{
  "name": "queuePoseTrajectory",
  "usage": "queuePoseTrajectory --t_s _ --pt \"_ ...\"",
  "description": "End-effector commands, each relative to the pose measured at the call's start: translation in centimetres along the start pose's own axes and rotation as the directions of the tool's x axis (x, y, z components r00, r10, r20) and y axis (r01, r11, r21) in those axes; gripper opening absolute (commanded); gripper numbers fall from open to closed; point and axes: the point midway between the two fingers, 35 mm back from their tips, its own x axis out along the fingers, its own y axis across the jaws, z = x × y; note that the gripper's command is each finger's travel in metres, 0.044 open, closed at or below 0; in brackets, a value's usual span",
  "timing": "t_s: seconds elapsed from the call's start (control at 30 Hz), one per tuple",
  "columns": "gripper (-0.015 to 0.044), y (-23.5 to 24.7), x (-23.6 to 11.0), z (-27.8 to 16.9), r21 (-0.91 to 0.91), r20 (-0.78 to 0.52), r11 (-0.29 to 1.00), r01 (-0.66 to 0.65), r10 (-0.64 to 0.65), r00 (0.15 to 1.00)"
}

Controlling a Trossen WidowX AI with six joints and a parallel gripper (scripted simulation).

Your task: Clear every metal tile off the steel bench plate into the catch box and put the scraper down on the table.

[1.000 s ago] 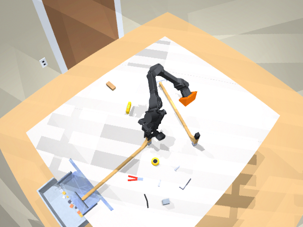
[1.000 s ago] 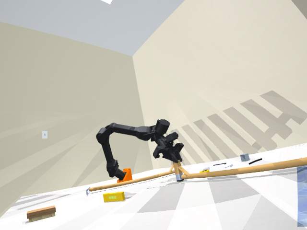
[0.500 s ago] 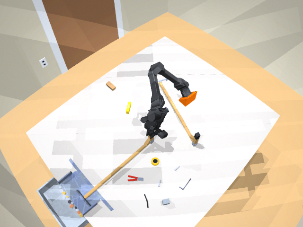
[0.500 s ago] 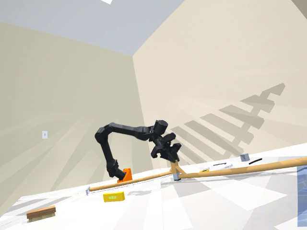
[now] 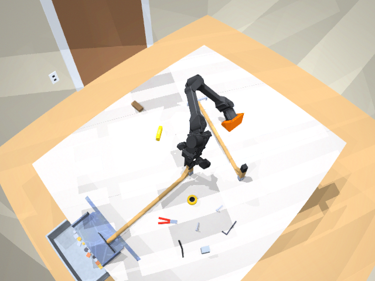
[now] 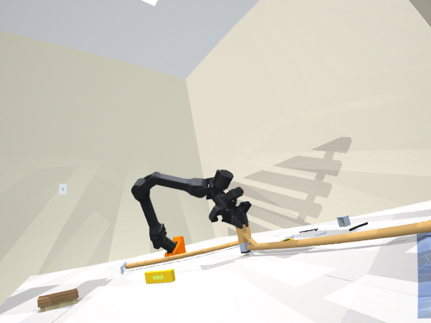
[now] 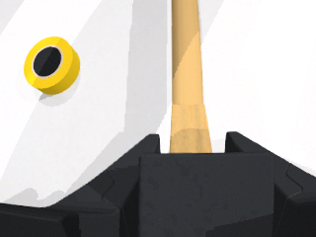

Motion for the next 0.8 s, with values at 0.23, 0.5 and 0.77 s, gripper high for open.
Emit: queuePoseTrajectory --t_s 0.23,0.5,0.77 --pt "0.0 0.3 -1.4 -0.9 -0.001 0.011 1.0 -0.006 0.006 1.0" --pt "0.0 0.4 -2.0 -1.8 -0.001 0.012 1.0 -0.006 0.006 1.0" --pt "0.0 0.5 -2.6 -2.6 -0.001 0.012 1.0 -0.006 0.006 1.0"
